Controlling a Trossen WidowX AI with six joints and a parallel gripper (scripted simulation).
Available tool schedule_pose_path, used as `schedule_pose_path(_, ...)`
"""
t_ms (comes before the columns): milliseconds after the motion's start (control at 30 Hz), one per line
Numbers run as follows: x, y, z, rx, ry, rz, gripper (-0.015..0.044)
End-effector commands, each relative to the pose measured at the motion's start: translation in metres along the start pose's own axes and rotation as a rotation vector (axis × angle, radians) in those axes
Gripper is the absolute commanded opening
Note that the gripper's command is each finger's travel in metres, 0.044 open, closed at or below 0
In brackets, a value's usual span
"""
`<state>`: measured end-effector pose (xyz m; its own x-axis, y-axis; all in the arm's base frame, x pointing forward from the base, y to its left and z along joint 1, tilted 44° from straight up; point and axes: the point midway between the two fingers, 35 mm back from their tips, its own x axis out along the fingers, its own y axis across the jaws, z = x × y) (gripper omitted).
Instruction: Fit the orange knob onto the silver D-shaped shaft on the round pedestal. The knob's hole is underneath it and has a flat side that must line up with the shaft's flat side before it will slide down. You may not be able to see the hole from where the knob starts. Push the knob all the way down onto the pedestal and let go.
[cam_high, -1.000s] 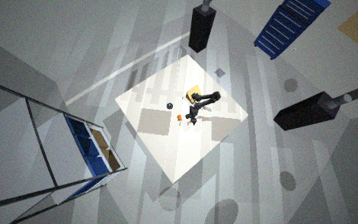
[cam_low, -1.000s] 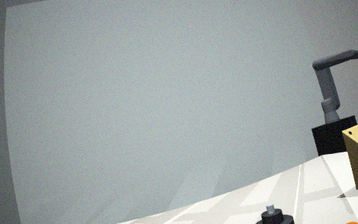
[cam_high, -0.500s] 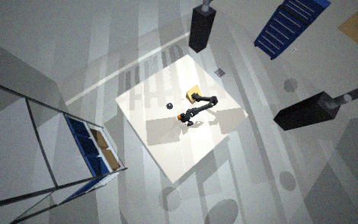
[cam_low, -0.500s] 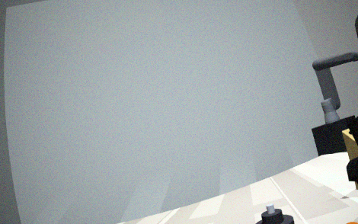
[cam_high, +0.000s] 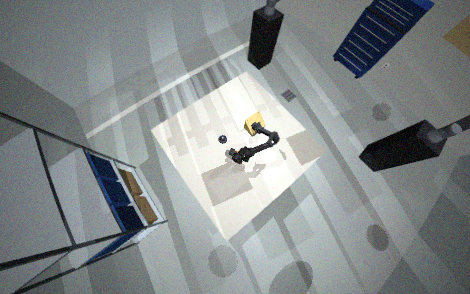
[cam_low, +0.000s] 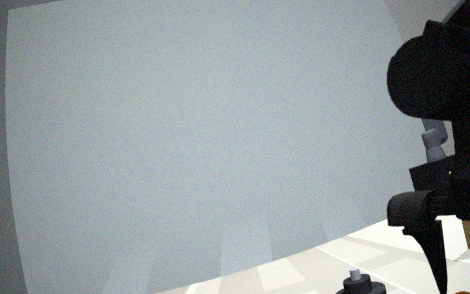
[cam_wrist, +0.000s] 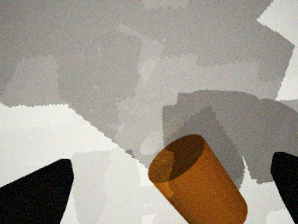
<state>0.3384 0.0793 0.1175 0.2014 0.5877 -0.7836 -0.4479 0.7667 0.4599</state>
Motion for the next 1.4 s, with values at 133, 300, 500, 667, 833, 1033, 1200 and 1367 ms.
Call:
schedule_pose_path(133, -0.019, -0.028, -0.021, -0.614, 0.362, 0.084, 0.044)
schedule_pose_path(300, -0.019, -0.028, -0.021, -0.614, 0.362, 0.084, 0.044)
schedule_pose_path(500, -0.018, -0.028, -0.021, -0.614, 0.362, 0.084, 0.044)
schedule_pose_path(667, 0.004, -0.024, -0.023, -0.614, 0.361, 0.084, 0.044)
schedule_pose_path(833, 0.008, -0.023, -0.023, -0.614, 0.361, 0.084, 0.044)
schedule_pose_path(1033, 0.018, -0.022, -0.023, -0.614, 0.361, 0.084, 0.044)
schedule_pose_path(1200, 0.026, -0.02, -0.024, -0.614, 0.36, 0.084, 0.044)
schedule_pose_path(1367, 0.034, -0.019, -0.024, -0.614, 0.36, 0.085, 0.044)
